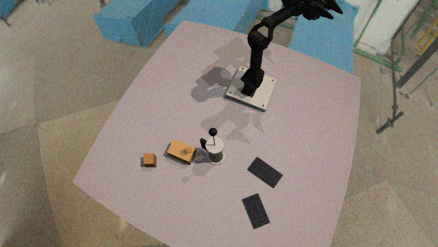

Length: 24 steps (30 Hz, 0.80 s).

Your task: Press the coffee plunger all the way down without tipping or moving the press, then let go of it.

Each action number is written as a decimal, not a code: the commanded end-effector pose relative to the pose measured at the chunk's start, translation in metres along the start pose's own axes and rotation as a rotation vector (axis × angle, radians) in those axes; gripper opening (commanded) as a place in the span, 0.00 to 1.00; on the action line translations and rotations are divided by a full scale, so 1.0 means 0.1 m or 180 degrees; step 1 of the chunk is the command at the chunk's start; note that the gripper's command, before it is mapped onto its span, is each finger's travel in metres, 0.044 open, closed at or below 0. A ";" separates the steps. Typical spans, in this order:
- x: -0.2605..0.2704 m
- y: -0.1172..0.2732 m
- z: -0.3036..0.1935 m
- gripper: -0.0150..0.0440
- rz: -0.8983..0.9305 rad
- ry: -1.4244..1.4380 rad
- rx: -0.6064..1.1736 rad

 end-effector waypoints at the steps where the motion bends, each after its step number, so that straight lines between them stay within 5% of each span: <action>1: 0.01 -0.02 0.00 0.98 0.0027 0.0036 0.0010; 11: 0.25 -0.37 -0.08 1.00 0.0623 0.0827 0.0288; 24: 1.17 -1.25 -0.01 1.00 0.2062 0.3436 -0.0062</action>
Point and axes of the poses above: the point midway between the two fingers, 35 mm back from their tips, its own y axis back along the fingers, its own x axis across the jaws, z = x × y, the point moved 3 cm from there along y, back along the fingers, and after that the axes turned 13 degrees about y, right-handed, at the moved point
